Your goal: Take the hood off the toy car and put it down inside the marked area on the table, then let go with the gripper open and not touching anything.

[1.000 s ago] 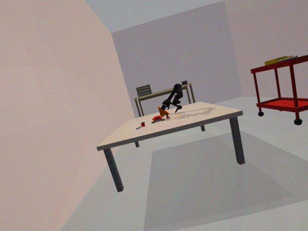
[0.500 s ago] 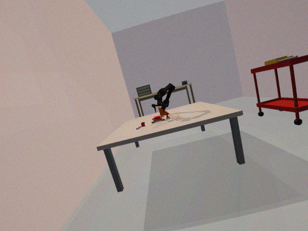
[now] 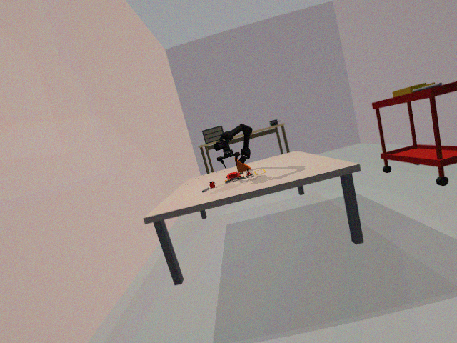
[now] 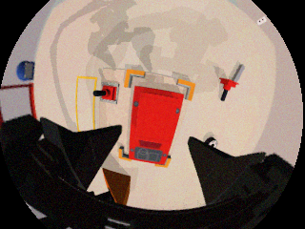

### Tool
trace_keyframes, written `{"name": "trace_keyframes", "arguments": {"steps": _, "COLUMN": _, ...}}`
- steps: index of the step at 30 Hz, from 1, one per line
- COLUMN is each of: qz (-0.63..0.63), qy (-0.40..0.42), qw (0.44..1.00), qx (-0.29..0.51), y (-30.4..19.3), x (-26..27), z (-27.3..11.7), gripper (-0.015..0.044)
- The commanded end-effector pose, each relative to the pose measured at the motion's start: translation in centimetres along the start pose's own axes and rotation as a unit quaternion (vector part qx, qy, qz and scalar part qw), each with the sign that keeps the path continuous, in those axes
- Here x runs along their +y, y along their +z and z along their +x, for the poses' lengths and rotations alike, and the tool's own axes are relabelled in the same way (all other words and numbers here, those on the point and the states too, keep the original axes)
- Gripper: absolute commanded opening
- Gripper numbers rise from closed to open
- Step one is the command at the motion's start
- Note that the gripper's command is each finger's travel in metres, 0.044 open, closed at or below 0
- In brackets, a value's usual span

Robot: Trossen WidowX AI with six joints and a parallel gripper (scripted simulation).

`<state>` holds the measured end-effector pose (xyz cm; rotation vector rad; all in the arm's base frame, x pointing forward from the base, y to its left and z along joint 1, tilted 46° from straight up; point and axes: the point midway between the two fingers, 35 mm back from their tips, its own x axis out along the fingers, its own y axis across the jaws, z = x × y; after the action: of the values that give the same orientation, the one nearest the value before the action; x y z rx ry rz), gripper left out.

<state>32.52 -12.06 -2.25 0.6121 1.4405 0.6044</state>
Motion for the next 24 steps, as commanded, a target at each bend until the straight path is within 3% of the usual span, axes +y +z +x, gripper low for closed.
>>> {"name": "trace_keyframes", "arguments": {"steps": 1, "qz": -0.002, "qy": 0.003, "qw": 1.000, "qx": -0.002, "y": 0.1, "x": -0.1, "z": 0.1, "gripper": 0.0440}}
{"name": "trace_keyframes", "arguments": {"steps": 24, "qz": -0.002, "qy": 0.003, "qw": 1.000, "qx": -0.002, "y": 0.1, "x": -0.1, "z": 1.7, "gripper": 0.0440}}
